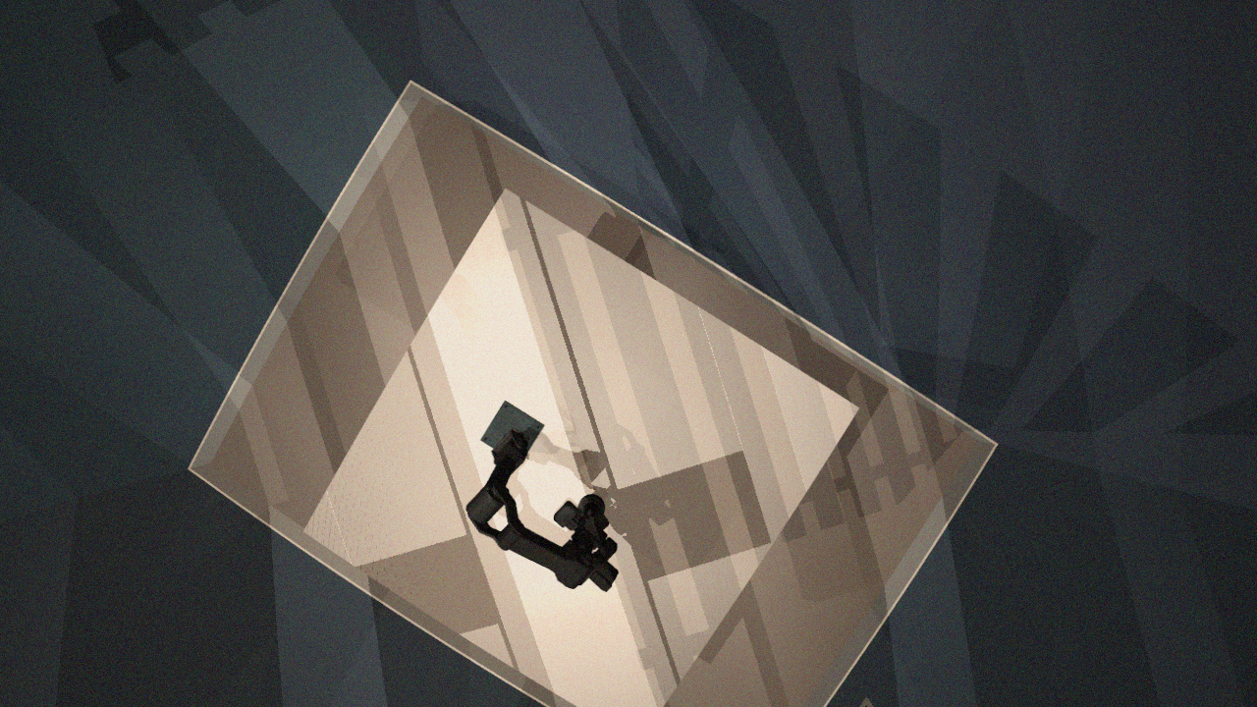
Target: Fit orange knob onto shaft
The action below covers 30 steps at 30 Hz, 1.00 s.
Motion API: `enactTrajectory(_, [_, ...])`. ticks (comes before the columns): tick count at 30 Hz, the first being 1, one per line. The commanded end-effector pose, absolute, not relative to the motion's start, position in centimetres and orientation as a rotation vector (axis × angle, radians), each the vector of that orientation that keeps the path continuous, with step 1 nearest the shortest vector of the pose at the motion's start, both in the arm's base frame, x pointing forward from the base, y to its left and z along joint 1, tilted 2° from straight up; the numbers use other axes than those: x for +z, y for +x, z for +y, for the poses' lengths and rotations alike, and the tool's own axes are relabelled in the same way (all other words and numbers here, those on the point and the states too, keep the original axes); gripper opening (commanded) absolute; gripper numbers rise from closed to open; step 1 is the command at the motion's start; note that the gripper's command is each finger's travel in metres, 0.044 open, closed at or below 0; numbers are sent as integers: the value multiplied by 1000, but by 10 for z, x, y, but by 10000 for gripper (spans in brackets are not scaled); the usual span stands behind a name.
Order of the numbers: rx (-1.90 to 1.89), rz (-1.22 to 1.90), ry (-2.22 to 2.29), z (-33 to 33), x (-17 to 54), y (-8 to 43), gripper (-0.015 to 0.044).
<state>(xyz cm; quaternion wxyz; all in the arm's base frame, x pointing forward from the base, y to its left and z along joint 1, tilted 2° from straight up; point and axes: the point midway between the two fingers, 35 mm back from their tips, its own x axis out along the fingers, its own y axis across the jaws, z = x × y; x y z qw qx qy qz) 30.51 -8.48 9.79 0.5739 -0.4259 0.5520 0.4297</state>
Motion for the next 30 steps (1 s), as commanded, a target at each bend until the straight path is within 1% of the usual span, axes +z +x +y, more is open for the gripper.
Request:
enactTrajectory(1, [1005, 1291, -995, -84, 98, 305, 0])
enactTrajectory(15, [1005, 1291, -995, -84, 102, 301, 0])
enactTrajectory(22, [1150, 1208, -1145, -84, 103, 300, 0])
enactTrajectory(30, [1157, 1203, -1153, -84, 100, 303, 0])
